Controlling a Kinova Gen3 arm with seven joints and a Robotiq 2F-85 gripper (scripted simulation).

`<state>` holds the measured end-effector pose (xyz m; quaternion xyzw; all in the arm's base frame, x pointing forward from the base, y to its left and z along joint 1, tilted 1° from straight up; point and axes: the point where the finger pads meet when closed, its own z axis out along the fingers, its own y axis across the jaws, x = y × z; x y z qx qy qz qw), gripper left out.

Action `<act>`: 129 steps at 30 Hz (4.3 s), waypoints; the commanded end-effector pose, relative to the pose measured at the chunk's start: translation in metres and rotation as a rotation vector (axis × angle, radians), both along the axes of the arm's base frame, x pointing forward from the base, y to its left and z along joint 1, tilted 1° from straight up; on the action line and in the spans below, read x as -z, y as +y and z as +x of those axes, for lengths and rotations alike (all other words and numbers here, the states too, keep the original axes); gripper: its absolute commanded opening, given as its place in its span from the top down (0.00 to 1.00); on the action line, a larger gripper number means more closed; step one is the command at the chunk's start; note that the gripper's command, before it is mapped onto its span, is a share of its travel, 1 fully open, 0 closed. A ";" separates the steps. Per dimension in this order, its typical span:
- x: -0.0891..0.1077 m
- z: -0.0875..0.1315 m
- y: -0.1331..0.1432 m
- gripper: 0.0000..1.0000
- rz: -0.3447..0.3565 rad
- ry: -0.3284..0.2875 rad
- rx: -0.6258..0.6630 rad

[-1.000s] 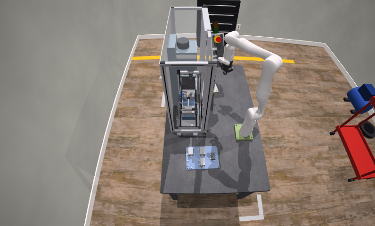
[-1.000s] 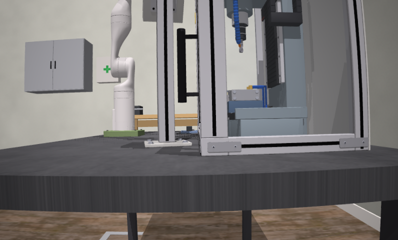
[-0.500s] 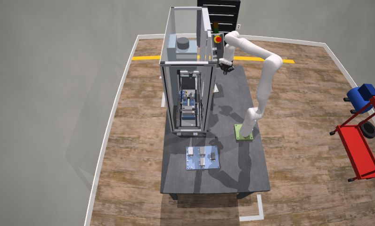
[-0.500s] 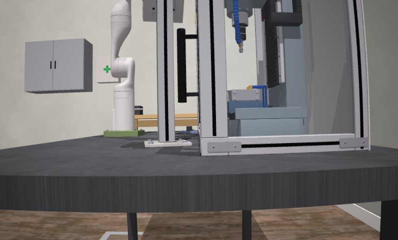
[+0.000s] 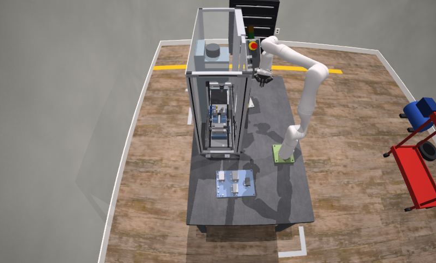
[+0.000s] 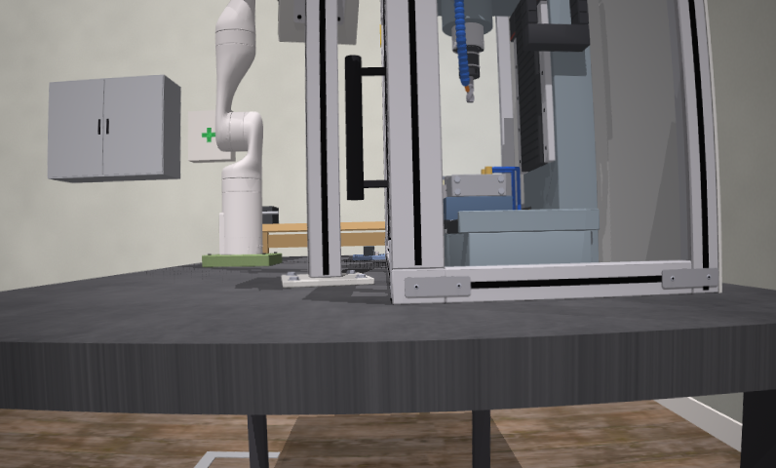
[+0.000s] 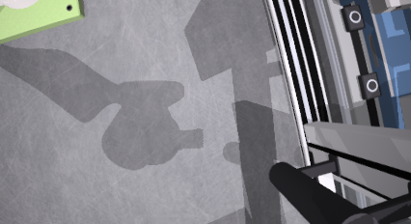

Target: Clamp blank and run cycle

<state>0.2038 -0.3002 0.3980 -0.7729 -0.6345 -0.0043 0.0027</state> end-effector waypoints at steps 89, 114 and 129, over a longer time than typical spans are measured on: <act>0.000 0.000 0.000 0.90 -0.005 -0.011 -1.038; 0.000 0.000 0.000 0.90 -0.007 -0.015 -1.498; 0.000 0.000 0.000 0.90 -0.008 -0.017 -1.682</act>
